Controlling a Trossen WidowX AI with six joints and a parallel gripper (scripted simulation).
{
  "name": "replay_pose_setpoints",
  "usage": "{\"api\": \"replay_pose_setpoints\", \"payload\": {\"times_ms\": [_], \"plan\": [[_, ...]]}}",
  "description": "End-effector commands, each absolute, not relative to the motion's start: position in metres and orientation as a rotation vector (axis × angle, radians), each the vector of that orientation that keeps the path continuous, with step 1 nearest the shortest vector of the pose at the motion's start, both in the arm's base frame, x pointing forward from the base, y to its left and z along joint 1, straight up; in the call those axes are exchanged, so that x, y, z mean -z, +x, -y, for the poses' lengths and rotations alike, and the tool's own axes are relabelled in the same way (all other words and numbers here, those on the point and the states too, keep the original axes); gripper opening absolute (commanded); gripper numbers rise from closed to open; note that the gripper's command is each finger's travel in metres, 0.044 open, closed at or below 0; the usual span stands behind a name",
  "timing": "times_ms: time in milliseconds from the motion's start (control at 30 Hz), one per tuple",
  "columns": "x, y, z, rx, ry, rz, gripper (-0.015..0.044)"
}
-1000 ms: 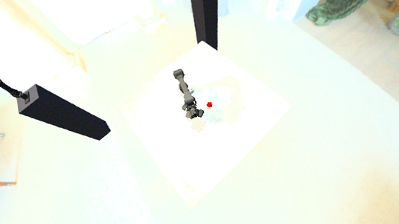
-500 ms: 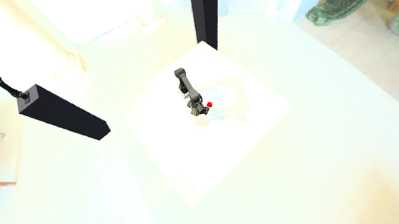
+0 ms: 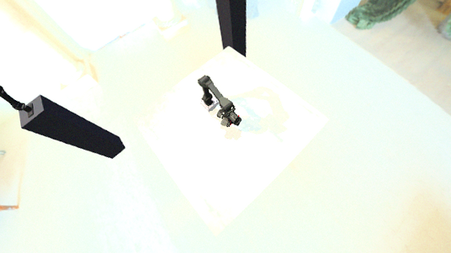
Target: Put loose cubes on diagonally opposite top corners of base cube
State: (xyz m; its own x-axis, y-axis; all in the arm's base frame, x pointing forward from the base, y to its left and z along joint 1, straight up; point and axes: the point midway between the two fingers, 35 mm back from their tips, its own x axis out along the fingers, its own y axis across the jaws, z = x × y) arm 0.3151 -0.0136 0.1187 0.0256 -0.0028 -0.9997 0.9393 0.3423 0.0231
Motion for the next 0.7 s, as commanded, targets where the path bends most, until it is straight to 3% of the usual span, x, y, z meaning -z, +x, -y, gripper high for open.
{"api": "replay_pose_setpoints", "payload": {"times_ms": [0,667], "plan": [[-0.117,0.314,-0.001,0.942,0.962,-1.328,0.0105],[-0.113,0.302,-0.064,0.957,0.985,-1.324,0.0105]]}}
